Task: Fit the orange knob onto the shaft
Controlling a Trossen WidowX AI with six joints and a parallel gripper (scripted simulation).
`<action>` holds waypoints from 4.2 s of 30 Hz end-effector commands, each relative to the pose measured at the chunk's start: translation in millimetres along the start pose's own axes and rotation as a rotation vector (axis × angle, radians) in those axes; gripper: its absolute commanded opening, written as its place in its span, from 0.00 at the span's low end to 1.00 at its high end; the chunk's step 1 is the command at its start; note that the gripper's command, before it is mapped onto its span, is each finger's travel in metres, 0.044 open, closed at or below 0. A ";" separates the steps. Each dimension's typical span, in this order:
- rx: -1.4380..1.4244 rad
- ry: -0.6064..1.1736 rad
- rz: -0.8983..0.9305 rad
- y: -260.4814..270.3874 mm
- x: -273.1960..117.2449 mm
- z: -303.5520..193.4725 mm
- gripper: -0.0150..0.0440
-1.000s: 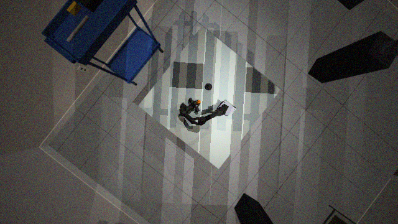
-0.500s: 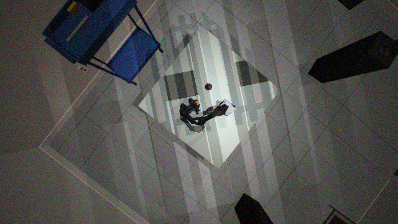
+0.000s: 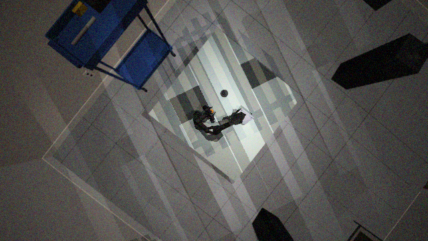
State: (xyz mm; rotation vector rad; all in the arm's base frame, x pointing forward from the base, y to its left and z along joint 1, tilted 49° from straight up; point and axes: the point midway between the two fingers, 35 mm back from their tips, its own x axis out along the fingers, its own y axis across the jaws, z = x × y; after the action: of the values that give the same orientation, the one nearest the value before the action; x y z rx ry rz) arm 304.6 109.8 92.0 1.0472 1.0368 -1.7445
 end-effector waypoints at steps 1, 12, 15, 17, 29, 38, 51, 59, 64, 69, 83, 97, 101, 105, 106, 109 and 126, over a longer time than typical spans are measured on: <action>0.000 0.000 -0.001 -0.1 0.2 0.2 0.92; -0.001 0.032 0.051 0.3 -17.4 37.7 1.00; 0.001 0.054 0.102 -3.3 -30.3 72.9 1.00; 0.001 0.055 0.106 -3.7 -31.1 75.4 1.00; 0.006 0.690 -0.076 -7.2 -21.2 75.7 1.00; 0.017 1.154 -0.004 0.6 -41.4 90.1 1.00; -0.366 1.135 0.245 0.6 -41.4 90.0 1.00; -1.048 1.005 0.688 0.6 -41.3 89.8 1.00; -1.466 0.855 0.960 0.6 -41.3 89.7 1.00; -1.585 0.800 1.037 0.6 -41.3 89.7 1.00; -1.586 0.800 1.037 1.3 -34.3 73.9 1.00; -1.586 0.800 1.039 1.4 -19.3 39.3 1.00; -1.586 0.800 1.038 2.1 -16.6 33.3 1.00; -1.587 0.799 1.038 2.6 -14.0 27.4 1.00; -1.587 0.799 1.038 2.7 -13.3 25.9 1.00; -1.587 0.799 1.037 2.9 -11.4 21.5 1.00; -1.586 0.800 1.039 2.4 -0.8 -3.4 1.00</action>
State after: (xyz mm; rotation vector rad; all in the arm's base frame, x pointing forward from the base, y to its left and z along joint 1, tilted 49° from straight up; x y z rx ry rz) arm 308.0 109.7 95.0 0.7943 1.4267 0.5359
